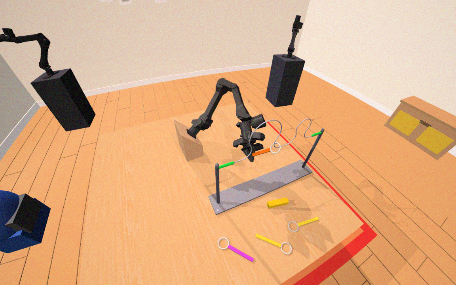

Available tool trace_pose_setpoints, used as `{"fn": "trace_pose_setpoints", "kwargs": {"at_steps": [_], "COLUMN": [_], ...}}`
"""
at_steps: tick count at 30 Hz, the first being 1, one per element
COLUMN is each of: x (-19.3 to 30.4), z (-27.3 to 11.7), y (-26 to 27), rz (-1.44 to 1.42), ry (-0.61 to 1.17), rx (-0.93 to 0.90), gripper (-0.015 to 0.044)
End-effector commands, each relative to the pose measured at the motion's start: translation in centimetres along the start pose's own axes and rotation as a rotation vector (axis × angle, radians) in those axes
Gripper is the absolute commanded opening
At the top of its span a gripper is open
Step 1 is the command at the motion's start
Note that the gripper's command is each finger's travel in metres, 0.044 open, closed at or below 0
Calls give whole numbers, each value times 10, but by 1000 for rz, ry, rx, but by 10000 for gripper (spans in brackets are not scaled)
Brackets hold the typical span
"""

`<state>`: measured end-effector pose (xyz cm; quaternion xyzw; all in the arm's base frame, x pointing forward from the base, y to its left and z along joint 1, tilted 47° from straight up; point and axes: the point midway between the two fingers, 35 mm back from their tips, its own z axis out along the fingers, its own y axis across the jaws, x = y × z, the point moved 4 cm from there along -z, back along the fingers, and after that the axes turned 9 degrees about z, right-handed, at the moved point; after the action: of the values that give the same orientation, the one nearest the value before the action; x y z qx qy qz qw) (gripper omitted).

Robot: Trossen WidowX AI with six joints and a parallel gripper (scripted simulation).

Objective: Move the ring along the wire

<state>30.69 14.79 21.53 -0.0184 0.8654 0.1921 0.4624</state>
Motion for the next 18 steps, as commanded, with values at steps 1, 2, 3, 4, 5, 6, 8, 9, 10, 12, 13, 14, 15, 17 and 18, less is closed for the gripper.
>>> {"fn": "trace_pose_setpoints", "kwargs": {"at_steps": [1, 2, 3, 4, 5, 6, 8, 9, 10, 12, 13, 14, 15, 17, 18], "x": [-4, -5, -6, -7, -8, -10, -12, -14, -15, -18, -20, -21, -23, -27, -28], "z": [-4, -4, -5, -5, -6, -7, -8, -9, -10, -12, -13, -14, -15, -17, -18], "y": [-13, -16, -19, -22, -25, -28, -34, -37, -40, -46, -49, -51, -54, -59, -61], "rz": [-76, -98, -120, -142, -164, -186, -229, -251, -273, -317, -338, -360, -382, -424, -441], "ry": [-7, -6, -6, -5, -4, -4, -3, -2, -1, 0, 1, 2, 2, 4, 4], "rx": [46, 58, 69, 81, 93, 105, 129, 141, 153, 177, 189, 201, 213, 236, 245], "gripper": [-150, -150, -150, -150, -150, -150, -150, -150, -150, -150, -150, -150, -150, -150, -150]}}
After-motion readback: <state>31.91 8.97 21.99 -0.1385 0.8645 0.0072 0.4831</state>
